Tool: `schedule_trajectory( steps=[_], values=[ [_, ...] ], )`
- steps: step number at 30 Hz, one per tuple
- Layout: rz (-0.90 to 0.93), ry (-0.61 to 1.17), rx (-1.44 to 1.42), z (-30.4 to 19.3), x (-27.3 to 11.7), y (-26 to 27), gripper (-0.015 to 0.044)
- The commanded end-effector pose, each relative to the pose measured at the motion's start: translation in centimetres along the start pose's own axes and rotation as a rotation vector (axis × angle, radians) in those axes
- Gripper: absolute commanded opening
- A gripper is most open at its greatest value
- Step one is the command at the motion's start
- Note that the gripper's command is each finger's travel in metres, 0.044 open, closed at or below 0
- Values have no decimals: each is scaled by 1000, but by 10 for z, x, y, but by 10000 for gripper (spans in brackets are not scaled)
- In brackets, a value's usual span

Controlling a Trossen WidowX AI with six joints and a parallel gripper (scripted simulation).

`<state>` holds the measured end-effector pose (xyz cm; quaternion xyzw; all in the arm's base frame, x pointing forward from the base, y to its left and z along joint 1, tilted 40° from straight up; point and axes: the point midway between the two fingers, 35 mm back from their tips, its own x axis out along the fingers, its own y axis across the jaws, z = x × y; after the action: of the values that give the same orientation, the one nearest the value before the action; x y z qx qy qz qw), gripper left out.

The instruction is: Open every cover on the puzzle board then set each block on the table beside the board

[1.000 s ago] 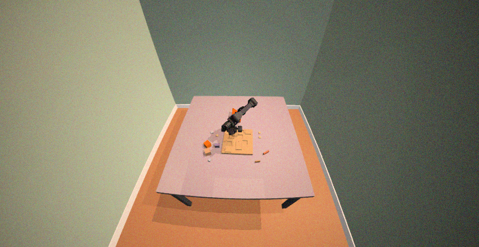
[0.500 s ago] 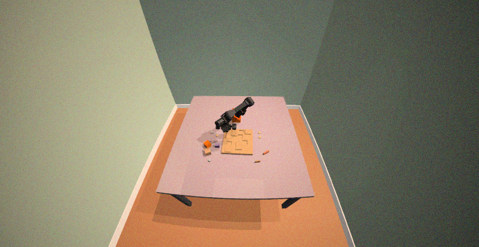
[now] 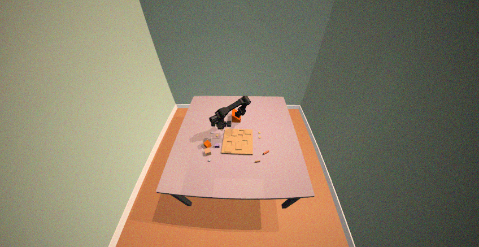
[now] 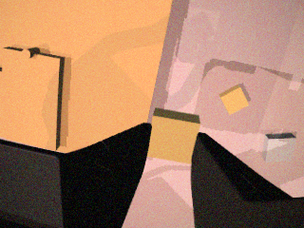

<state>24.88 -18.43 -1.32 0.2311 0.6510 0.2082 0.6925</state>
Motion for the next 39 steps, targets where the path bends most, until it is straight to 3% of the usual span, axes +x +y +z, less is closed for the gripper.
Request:
schedule_trajectory(
  steps=[1,20,39],
  values=[
    [3,5,-2,-14,2,-14,80],
    [39,5,-13,-71,14,-59,80],
    [39,5,-13,-69,40,-61,80]
  ],
)
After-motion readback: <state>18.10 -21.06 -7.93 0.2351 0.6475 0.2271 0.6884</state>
